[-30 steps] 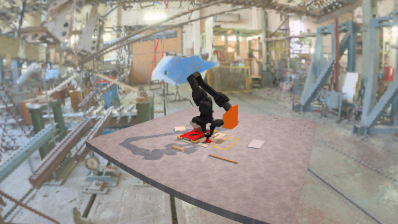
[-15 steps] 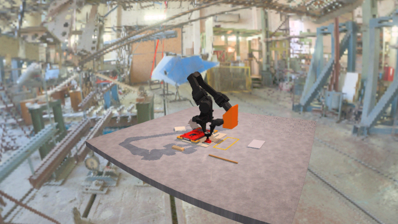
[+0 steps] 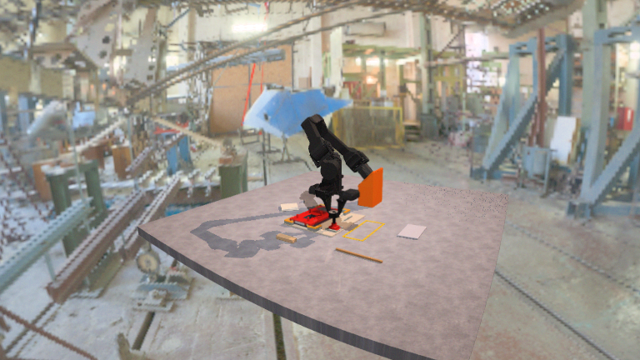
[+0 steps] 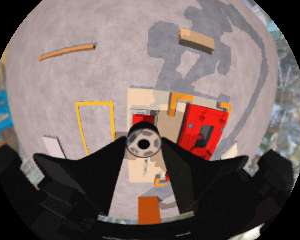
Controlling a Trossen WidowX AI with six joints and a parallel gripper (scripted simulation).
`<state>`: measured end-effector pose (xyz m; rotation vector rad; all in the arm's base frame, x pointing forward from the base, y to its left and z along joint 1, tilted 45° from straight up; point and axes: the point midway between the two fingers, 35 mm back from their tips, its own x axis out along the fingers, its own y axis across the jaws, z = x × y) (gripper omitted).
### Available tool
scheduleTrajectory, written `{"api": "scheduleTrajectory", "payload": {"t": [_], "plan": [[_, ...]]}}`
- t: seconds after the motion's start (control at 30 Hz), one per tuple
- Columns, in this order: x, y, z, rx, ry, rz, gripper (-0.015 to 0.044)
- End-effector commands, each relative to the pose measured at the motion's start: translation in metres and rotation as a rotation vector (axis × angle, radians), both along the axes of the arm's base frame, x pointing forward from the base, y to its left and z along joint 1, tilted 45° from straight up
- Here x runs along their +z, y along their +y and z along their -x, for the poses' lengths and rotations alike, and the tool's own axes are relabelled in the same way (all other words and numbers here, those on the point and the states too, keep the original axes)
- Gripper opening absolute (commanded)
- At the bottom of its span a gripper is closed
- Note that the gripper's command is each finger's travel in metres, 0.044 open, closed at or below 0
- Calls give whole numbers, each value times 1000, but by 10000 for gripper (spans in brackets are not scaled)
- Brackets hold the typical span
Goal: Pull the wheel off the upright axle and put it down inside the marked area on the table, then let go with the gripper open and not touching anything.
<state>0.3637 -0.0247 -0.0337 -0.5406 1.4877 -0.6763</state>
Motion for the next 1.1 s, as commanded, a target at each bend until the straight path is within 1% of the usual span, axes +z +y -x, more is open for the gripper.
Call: {"api": "scheduleTrajectory", "payload": {"t": [0.0,0.77,1.07], "plan": [[1,2,0,-5,-3,-4,0],[7,8,0,-4,-3,-3,0],[31,30,0,-4,-2,-4,0]]}}
